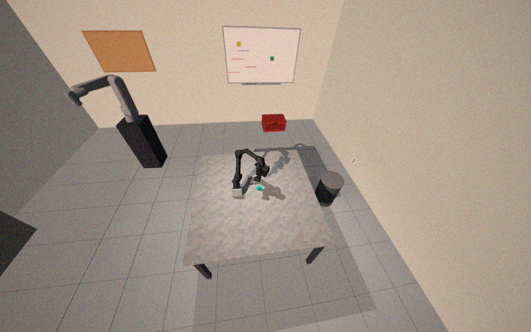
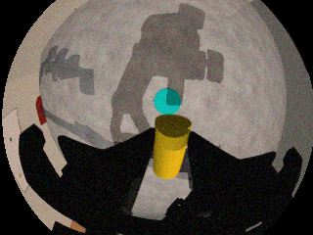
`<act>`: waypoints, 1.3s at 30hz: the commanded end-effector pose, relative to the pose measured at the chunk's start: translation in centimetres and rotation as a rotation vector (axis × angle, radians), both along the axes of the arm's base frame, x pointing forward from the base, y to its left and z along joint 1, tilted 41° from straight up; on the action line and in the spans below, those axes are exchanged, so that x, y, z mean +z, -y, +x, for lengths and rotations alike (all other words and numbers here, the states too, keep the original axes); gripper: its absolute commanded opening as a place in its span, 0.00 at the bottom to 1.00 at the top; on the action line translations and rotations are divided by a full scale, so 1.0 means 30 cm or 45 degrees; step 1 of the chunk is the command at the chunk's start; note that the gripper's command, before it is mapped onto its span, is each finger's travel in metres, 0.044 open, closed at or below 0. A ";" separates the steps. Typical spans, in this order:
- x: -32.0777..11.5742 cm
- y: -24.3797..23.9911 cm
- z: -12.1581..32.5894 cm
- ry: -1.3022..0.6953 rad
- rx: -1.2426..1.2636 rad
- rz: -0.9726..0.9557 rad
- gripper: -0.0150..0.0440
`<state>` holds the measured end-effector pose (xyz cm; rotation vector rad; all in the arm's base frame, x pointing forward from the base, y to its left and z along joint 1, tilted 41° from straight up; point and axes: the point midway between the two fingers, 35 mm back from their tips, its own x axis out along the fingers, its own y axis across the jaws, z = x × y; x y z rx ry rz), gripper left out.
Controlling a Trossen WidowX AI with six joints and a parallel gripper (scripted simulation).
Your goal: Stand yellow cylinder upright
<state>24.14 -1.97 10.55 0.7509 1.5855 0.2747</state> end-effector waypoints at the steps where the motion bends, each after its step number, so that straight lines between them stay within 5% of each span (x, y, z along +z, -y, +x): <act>1: -0.005 -0.007 -0.011 0.001 0.001 -0.038 0.43; 39: -0.020 -0.037 -0.065 0.109 -0.026 -0.309 0.43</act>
